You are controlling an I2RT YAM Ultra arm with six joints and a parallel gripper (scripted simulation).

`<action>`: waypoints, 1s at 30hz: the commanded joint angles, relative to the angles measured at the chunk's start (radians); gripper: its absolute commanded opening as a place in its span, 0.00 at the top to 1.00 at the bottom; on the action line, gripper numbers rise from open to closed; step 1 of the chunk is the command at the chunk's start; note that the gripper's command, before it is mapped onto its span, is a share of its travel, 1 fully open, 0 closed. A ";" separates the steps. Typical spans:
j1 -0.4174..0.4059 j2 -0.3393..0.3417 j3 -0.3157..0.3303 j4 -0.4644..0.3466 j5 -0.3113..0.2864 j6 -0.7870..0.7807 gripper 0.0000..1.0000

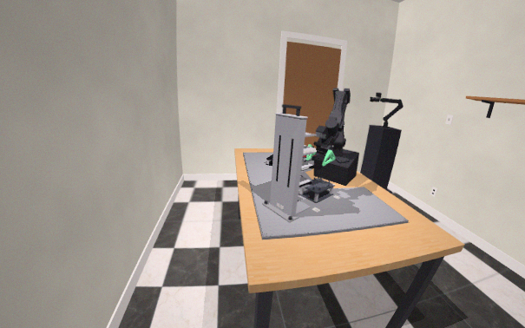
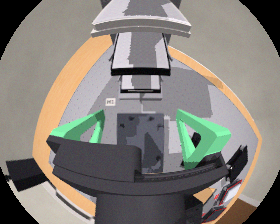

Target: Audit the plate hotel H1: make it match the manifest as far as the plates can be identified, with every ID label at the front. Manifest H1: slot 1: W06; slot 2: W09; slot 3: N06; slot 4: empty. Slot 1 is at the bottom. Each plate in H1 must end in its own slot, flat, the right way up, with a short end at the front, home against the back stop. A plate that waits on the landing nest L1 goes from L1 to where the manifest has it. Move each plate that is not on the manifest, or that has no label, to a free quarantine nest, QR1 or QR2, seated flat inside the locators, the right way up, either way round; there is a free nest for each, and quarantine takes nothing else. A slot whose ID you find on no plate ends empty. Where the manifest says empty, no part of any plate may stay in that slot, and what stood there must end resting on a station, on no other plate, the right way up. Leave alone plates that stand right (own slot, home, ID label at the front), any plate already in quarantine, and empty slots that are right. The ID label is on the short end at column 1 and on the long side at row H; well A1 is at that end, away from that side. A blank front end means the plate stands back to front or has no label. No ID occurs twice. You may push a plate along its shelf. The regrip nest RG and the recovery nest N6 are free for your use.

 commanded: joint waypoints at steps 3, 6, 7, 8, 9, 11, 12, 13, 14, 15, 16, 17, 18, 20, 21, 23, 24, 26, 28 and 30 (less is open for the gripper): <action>0.021 -0.055 -0.037 -0.013 0.017 0.012 0.00; 0.026 -0.067 -0.048 -0.016 0.022 0.015 0.00; 0.026 -0.067 -0.048 -0.016 0.022 0.015 0.00; 0.032 -0.078 -0.054 -0.021 0.026 0.019 0.00; 0.035 -0.084 -0.059 -0.023 0.029 0.020 0.00; 0.041 -0.097 -0.069 -0.027 0.034 0.024 0.00; 0.045 -0.103 -0.074 -0.029 0.037 0.026 0.00; 0.048 -0.110 -0.079 -0.031 0.040 0.028 0.00; 0.051 -0.116 -0.084 -0.033 0.042 0.030 0.00; 0.054 -0.123 -0.089 -0.035 0.045 0.032 0.00; 0.058 -0.129 -0.094 -0.038 0.048 0.034 0.00; 0.056 -0.125 -0.099 -0.020 0.048 0.033 0.00; 0.046 -0.105 -0.103 0.006 0.047 0.033 0.00; 0.041 -0.075 -0.112 0.024 0.047 0.030 0.00; 0.040 -0.070 -0.116 0.033 0.046 0.029 0.00; 0.038 -0.065 -0.120 0.043 0.046 0.028 0.00; 0.038 -0.065 -0.120 0.043 0.046 0.028 0.00; 0.042 -0.057 -0.129 0.061 0.045 0.027 0.00; 0.039 -0.045 -0.137 0.080 0.045 0.026 0.00; 0.035 -0.034 -0.145 0.099 0.044 0.024 0.00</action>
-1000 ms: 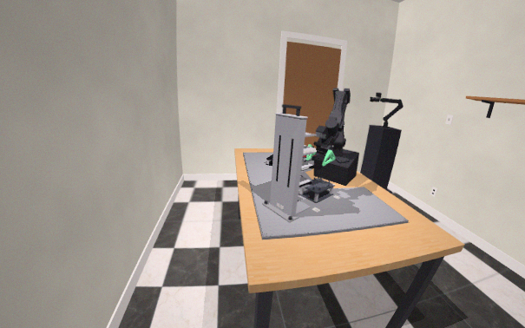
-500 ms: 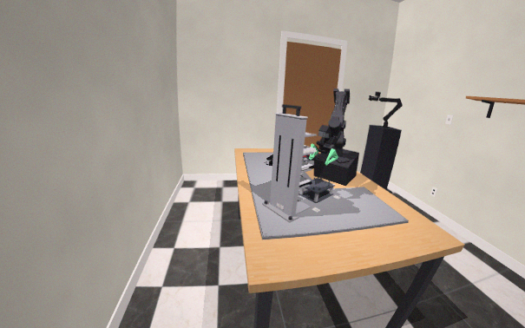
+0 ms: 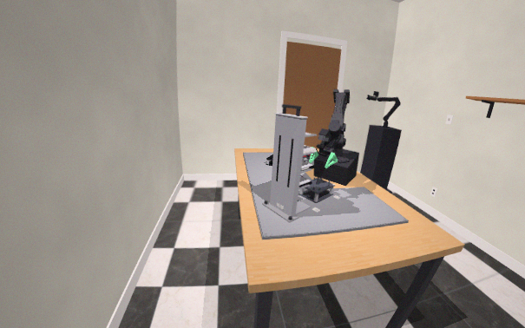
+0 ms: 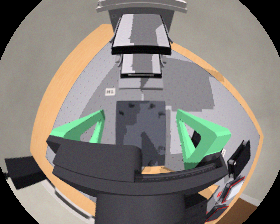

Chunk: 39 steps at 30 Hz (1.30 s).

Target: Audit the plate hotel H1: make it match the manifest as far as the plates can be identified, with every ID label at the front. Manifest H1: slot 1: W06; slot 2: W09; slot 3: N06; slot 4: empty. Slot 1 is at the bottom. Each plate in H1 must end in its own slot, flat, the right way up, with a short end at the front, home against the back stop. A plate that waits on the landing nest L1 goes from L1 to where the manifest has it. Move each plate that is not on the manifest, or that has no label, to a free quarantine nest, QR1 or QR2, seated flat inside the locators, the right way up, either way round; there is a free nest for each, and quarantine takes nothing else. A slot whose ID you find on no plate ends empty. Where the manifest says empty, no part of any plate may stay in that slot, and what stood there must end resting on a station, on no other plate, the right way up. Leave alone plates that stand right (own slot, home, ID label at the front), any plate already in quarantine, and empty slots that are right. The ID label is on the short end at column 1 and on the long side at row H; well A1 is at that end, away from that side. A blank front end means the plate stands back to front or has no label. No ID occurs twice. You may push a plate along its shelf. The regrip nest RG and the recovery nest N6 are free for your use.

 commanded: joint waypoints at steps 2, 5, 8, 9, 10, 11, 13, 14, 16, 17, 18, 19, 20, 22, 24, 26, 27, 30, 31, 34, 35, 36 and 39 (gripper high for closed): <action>-0.008 0.030 -0.031 0.062 0.011 -0.002 0.00; -0.010 0.048 -0.042 0.091 0.010 -0.004 0.00; -0.011 0.067 -0.053 0.121 0.007 -0.006 0.00; -0.009 0.073 -0.057 0.131 0.006 -0.006 0.00; -0.009 0.073 -0.057 0.131 0.006 -0.006 0.00; -0.009 0.073 -0.057 0.131 0.006 -0.006 0.00; -0.012 0.086 -0.064 0.151 0.004 -0.006 0.00; -0.014 0.092 -0.068 0.161 0.003 -0.007 0.00; -0.013 0.106 -0.074 0.182 0.001 -0.007 0.00; -0.012 0.113 -0.078 0.192 0.000 -0.008 0.00; -0.013 0.120 -0.081 0.202 -0.001 -0.008 0.00; -0.015 0.127 -0.084 0.213 -0.002 -0.008 0.00; -0.016 0.134 -0.087 0.223 -0.003 -0.008 0.00; -0.016 0.149 -0.093 0.244 -0.004 -0.009 0.00; -0.015 0.164 -0.099 0.265 -0.006 -0.009 0.00; -0.018 0.179 -0.105 0.286 -0.006 -0.009 0.00; -0.018 0.179 -0.105 0.286 -0.006 -0.009 0.00; -0.020 0.195 -0.105 0.308 -0.005 -0.010 0.00; -0.017 0.203 -0.113 0.319 -0.006 -0.010 0.00; -0.019 0.228 -0.121 0.351 -0.008 -0.011 0.00; -0.020 0.236 -0.123 0.362 -0.008 -0.011 0.00; -0.022 0.245 -0.126 0.373 -0.009 -0.011 0.00; -0.033 0.263 -0.067 0.377 -0.018 -0.019 0.00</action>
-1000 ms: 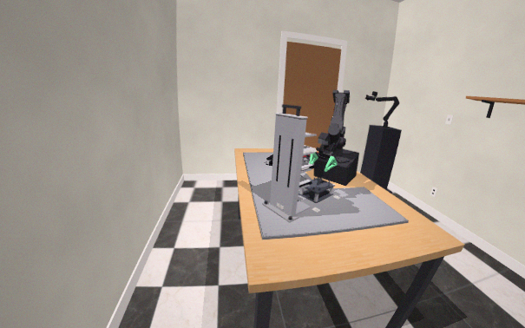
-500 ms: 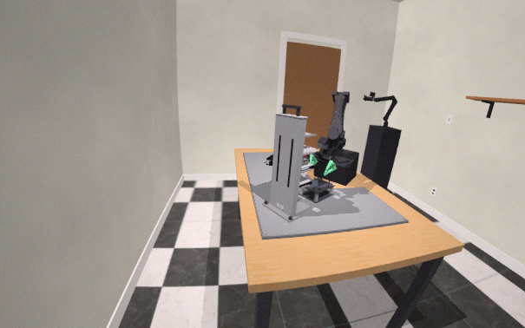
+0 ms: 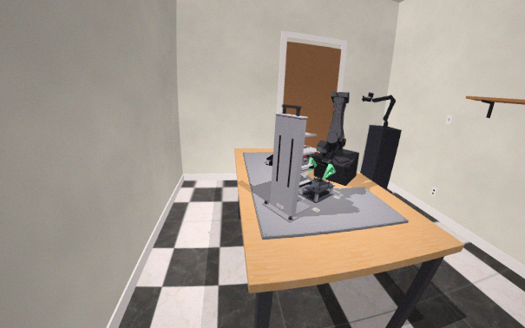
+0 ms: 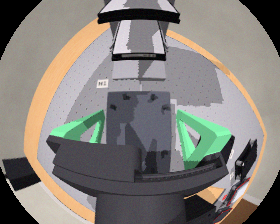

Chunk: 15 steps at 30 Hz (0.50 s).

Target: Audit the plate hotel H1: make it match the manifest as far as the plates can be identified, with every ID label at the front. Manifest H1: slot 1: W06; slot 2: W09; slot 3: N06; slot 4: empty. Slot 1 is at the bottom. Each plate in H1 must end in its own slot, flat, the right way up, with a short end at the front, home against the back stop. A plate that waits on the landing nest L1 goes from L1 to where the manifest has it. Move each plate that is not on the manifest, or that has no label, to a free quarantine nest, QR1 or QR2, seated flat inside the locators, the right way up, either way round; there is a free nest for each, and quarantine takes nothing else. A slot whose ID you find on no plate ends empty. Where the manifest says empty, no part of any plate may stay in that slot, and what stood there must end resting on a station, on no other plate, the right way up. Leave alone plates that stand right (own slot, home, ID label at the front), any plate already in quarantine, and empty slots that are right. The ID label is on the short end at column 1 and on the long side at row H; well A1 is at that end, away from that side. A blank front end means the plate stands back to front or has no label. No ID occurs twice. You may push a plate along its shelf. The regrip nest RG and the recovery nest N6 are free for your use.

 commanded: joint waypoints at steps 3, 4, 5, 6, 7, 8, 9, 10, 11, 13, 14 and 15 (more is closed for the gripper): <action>-0.021 0.035 0.053 0.042 -0.017 -0.015 0.00; -0.023 0.034 0.056 0.039 -0.018 -0.016 0.00; -0.023 0.034 0.056 0.039 -0.018 -0.016 0.00; -0.023 0.034 0.056 0.039 -0.018 -0.016 0.00; -0.021 0.047 0.064 0.044 -0.022 -0.018 0.00; -0.030 0.053 0.070 0.045 -0.024 -0.020 0.00; -0.032 0.059 0.075 0.046 -0.027 -0.021 0.00; -0.035 0.065 0.081 0.047 -0.029 -0.023 0.00; -0.038 0.071 0.087 0.046 -0.031 -0.024 0.00; -0.043 0.083 0.098 0.042 -0.035 -0.027 0.00; -0.045 0.089 0.104 0.044 -0.037 -0.029 0.00; -0.048 0.094 0.110 0.046 -0.040 -0.030 0.00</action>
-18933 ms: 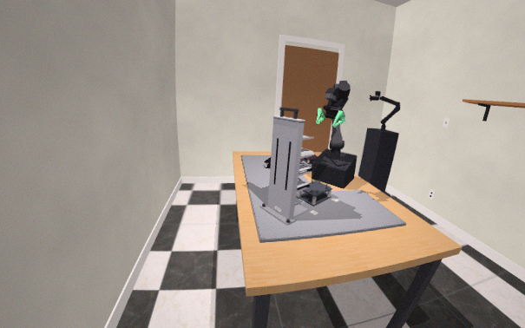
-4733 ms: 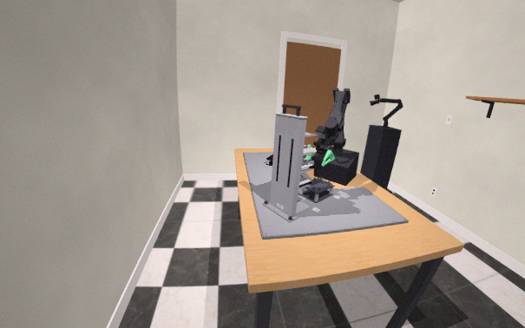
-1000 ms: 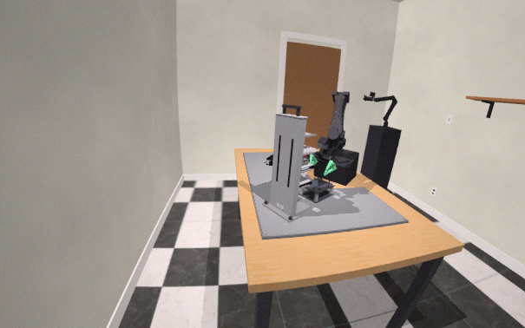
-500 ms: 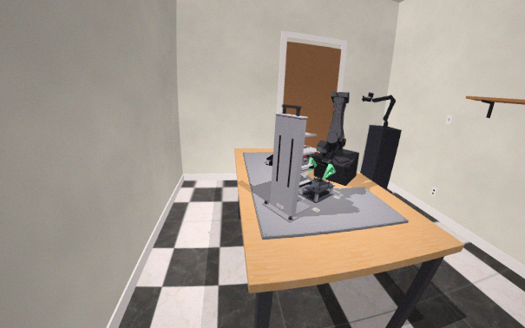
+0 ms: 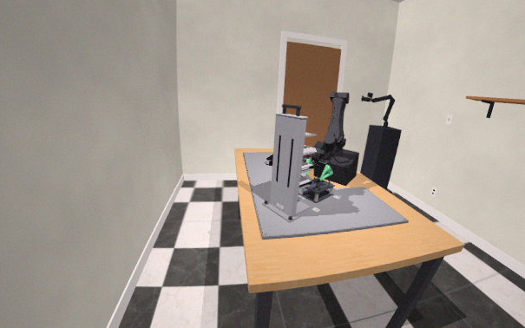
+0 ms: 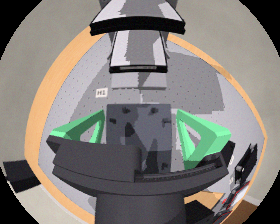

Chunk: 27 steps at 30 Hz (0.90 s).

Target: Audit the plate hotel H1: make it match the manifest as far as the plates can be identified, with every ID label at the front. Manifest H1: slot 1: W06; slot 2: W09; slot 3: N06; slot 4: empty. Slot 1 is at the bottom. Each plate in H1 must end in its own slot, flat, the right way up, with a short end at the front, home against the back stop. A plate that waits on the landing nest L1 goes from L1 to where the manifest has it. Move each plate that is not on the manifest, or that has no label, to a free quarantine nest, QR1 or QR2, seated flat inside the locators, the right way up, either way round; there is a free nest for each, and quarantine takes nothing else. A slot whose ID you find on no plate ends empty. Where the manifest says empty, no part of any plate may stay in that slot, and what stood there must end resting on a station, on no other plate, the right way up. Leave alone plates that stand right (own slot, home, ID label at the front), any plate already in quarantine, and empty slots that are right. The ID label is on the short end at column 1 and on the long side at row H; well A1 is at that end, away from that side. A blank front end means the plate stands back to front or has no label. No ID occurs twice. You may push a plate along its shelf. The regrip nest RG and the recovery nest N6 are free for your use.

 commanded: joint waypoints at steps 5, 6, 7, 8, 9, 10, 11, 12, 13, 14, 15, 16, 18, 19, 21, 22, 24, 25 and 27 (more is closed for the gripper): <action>-0.006 0.011 0.031 0.007 -0.011 -0.008 0.00; -0.006 0.011 0.031 0.007 -0.011 -0.008 0.00; -0.006 0.011 0.031 0.007 -0.011 -0.008 0.00; -0.006 0.011 0.031 0.007 -0.011 -0.008 0.00; -0.006 0.012 0.032 0.007 -0.011 -0.008 0.00; -0.006 0.012 0.032 0.007 -0.011 -0.008 0.00; -0.006 0.012 0.032 0.007 -0.011 -0.008 0.00; -0.006 0.012 0.032 0.007 -0.011 -0.008 0.00; -0.006 0.012 0.032 0.007 -0.011 -0.008 0.00; -0.006 0.012 0.032 0.007 -0.011 -0.008 0.00; -0.006 0.012 0.032 0.007 -0.011 -0.008 0.00; -0.006 0.012 0.032 0.007 -0.011 -0.008 0.00; -0.006 0.012 0.032 0.007 -0.011 -0.008 0.00; -0.006 0.012 0.032 0.007 -0.011 -0.008 0.00; -0.006 0.012 0.032 0.007 -0.011 -0.008 0.00; -0.006 0.012 0.032 0.007 -0.011 -0.008 0.00; -0.006 0.012 0.032 0.007 -0.011 -0.008 0.00; -0.006 0.012 0.032 0.007 -0.011 -0.008 0.00; -0.006 0.012 0.032 0.007 -0.011 -0.008 0.00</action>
